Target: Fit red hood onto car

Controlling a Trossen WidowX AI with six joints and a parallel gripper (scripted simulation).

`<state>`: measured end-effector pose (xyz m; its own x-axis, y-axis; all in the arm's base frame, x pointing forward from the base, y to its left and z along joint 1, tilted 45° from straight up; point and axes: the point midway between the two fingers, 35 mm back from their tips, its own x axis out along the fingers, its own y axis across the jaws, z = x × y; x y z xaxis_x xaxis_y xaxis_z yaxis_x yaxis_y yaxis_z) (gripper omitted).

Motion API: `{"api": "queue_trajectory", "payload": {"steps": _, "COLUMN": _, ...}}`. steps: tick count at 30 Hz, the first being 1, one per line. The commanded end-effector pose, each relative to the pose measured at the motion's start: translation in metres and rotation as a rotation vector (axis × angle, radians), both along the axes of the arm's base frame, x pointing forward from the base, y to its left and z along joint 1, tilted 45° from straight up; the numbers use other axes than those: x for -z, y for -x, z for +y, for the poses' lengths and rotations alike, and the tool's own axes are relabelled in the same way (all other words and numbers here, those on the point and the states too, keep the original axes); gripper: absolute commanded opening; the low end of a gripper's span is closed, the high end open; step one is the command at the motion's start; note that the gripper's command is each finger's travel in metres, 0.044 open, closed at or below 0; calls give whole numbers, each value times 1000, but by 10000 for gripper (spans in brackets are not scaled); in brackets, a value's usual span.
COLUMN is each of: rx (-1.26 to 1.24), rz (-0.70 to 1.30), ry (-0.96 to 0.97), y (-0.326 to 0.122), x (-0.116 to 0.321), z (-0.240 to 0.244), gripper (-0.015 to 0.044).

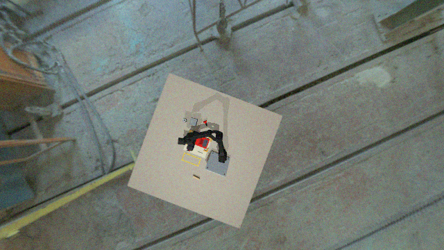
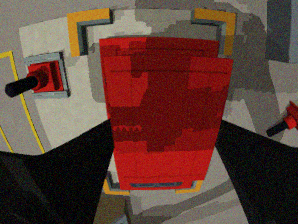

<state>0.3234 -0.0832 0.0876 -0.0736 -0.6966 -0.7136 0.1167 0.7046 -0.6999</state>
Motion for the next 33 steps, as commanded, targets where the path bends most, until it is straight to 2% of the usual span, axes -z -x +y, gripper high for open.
{"api": "queue_trajectory", "payload": {"steps": 1, "rx": -8, "rz": 0, "ry": 4, "y": 0, "x": 4, "z": -3, "gripper": 0}}
{"api": "queue_trajectory", "payload": {"steps": 33, "rx": -8, "rz": 0, "ry": 5, "y": 1, "x": 13, "z": -12, "gripper": 0}}
